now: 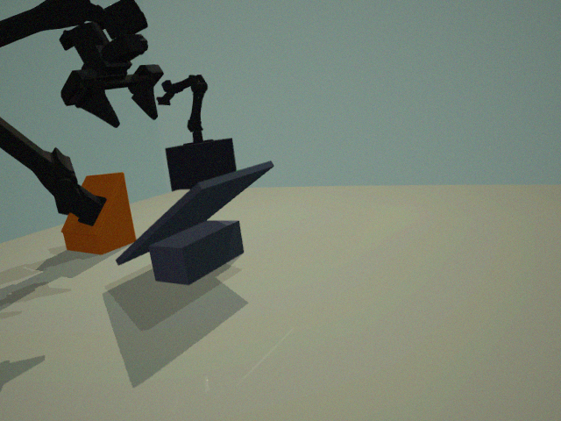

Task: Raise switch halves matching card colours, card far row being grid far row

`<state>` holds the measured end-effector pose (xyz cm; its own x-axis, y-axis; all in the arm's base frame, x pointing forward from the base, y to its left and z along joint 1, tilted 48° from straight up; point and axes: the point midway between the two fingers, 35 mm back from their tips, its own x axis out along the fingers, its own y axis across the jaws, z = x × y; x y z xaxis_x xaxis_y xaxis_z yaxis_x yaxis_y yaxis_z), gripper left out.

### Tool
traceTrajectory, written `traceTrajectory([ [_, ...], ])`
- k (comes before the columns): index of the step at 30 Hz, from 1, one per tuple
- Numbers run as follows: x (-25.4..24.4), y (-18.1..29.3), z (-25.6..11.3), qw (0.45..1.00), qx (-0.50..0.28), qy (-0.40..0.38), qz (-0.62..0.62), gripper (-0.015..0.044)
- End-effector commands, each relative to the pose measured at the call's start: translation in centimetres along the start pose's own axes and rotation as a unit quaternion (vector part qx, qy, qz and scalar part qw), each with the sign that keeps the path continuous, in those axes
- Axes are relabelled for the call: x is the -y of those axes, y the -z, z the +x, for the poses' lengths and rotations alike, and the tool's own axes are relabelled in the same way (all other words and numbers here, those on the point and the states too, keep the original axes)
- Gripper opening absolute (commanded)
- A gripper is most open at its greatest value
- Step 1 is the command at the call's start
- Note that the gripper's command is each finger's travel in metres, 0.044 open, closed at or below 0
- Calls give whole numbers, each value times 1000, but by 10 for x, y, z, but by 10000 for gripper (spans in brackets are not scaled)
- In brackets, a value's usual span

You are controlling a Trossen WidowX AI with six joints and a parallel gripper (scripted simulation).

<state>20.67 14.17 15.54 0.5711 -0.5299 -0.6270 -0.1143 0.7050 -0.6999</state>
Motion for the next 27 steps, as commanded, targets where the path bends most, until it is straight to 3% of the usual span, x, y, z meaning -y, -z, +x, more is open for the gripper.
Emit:
traceTrajectory([
  [1, -1, -1, 2, 1000, 0, 0, 0, 374],
  [9, -18, -46, 93, 1000, 6, 13, -26, 164],
  [15, -18, -47, 95, 1000, 6, 14, -27, 6],
  [20, -17, -47, 128, 999, 19, 14, -26, 0],
  [27, -16, -47, 135, 999, 20, 15, -26, 0],
])
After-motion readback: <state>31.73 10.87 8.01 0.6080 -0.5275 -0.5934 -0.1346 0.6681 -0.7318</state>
